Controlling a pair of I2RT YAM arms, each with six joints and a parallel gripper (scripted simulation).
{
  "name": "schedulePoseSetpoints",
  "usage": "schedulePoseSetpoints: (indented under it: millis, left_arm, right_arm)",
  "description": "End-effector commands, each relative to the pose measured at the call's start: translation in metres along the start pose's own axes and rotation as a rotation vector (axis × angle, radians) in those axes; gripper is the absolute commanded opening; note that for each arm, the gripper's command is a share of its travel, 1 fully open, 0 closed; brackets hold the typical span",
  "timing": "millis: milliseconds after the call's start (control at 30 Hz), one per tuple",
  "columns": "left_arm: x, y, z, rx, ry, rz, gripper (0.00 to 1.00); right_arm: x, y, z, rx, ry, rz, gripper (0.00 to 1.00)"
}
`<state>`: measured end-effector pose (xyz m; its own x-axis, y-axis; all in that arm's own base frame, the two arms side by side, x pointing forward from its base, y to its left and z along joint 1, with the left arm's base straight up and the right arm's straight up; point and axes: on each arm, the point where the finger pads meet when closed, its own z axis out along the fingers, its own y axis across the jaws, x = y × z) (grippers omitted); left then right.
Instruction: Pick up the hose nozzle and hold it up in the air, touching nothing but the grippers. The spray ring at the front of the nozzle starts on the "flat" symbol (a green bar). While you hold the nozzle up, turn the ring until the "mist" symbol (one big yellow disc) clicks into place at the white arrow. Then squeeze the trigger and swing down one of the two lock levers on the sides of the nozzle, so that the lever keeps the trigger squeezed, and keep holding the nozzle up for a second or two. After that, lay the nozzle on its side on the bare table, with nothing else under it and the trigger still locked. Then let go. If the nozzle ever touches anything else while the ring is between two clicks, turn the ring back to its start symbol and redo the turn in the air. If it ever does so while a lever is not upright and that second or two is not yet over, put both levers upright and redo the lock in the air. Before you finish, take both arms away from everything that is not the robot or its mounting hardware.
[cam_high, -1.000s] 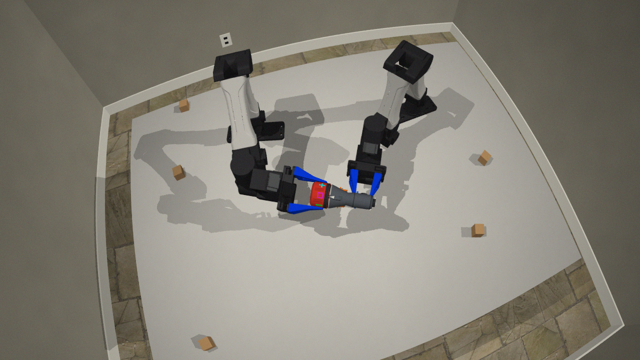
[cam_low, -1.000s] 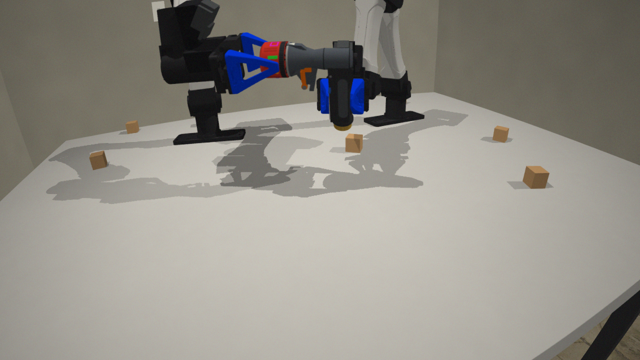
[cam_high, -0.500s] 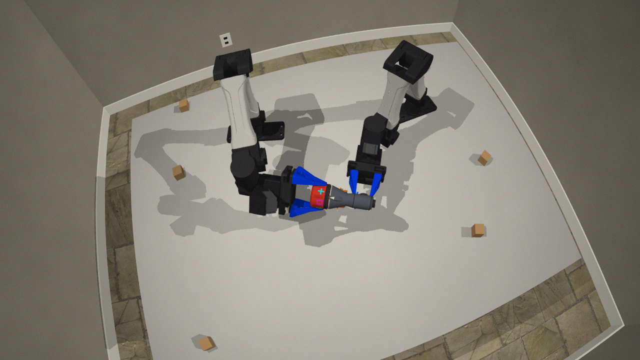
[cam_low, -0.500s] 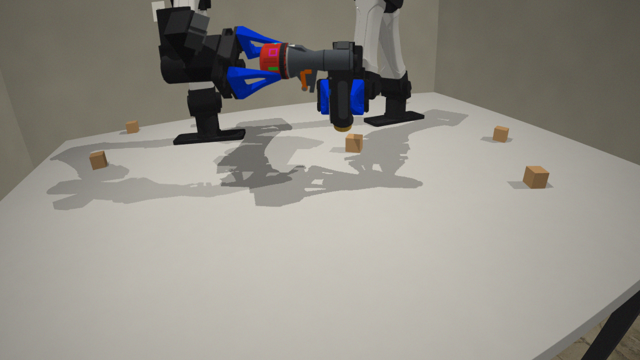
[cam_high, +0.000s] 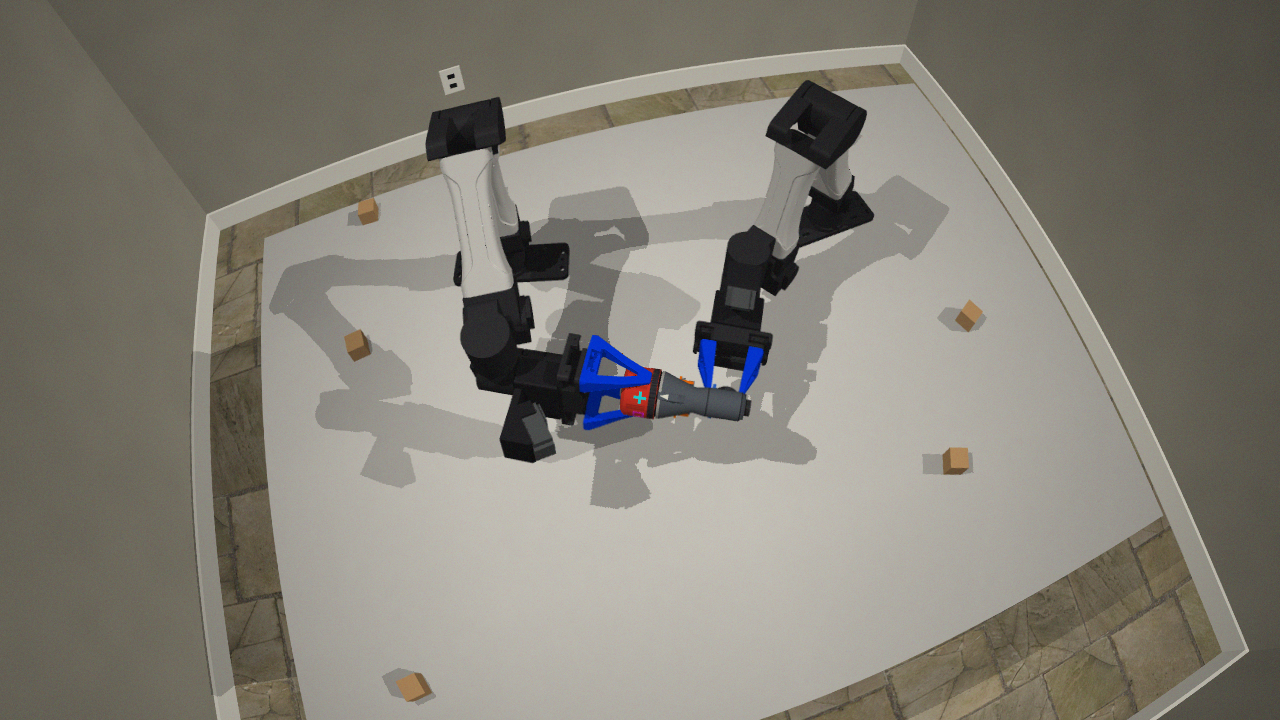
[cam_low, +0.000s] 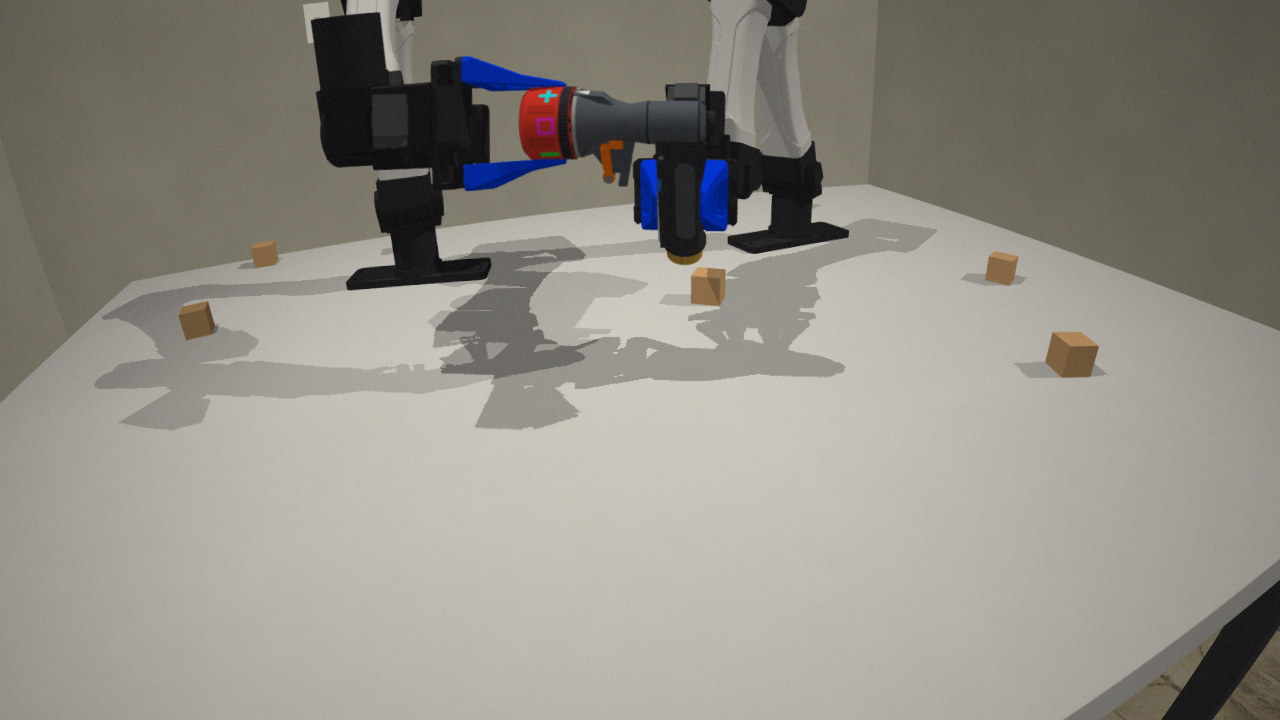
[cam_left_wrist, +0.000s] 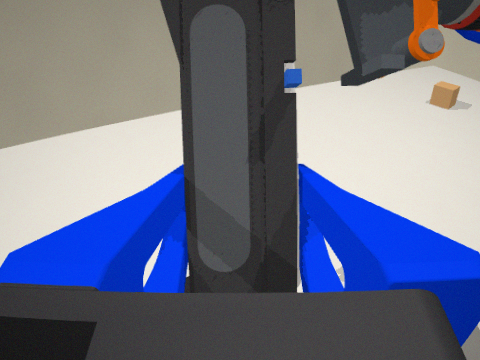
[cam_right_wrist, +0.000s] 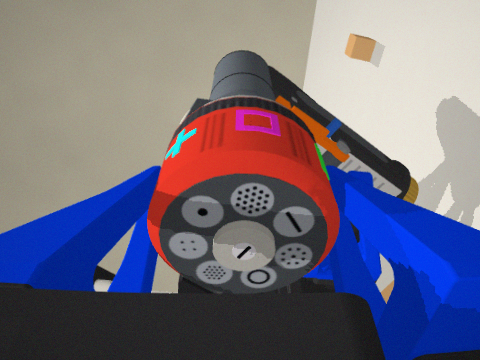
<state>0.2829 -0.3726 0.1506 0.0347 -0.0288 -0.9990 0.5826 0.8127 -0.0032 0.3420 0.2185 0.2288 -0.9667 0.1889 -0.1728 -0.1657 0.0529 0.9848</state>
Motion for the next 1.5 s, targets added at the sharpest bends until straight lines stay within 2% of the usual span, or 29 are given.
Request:
schedulePoseSetpoints:
  millis: [0,67,167,233,267,333,433,467,1233,1267,1467]
  left_arm:
    - [-0.063,0.0,0.004,-0.011,-0.192,-0.085,0.36]
    - [-0.063,0.0,0.004,-0.011,-0.192,-0.085,0.36]
    - [-0.063,0.0,0.004,-0.011,-0.192,-0.085,0.36]
    - [-0.063,0.0,0.004,-0.011,-0.192,-0.085,0.36]
    - [-0.063,0.0,0.004,-0.011,-0.192,-0.085,0.36]
    - [-0.063,0.0,0.004,-0.011,-0.192,-0.085,0.36]
    - [-0.063,0.003,0.005,-0.018,-0.192,-0.084,0.36]
    - [-0.063,0.003,0.005,-0.018,-0.192,-0.084,0.36]
    - [-0.063,0.001,0.005,-0.008,-0.193,-0.094,0.36]
    - [-0.063,0.001,0.005,-0.008,-0.193,-0.094,0.36]
    - [-0.063,0.001,0.005,-0.008,-0.193,-0.094,0.36]
  right_arm:
    - [0.002,0.009,-0.002,-0.018,0.009,0.269,0.0]
    - [-0.001,0.011,0.0,-0.018,0.011,0.357,0.0]
    - [0.005,-0.007,0.0,-0.006,0.014,0.483,0.0]
    - [0.005,-0.007,0.0,-0.006,0.014,0.483,0.0]
    - [0.004,0.01,-0.001,-0.018,0.016,0.579,0.0]
    - [0.01,0.005,0.003,-0.017,0.03,0.659,0.0]
    - [0.007,-0.006,0.002,-0.01,0.024,0.694,0.0]
    - [0.003,-0.007,-0.001,-0.005,0.008,0.734,0.92]
    - [-0.001,0.005,0.0,-0.019,0.009,0.698,0.92]
    - [0.006,0.017,-0.013,-0.03,0.009,0.666,0.92]
    - [0.006,0.011,-0.019,-0.011,0.011,0.69,0.92]
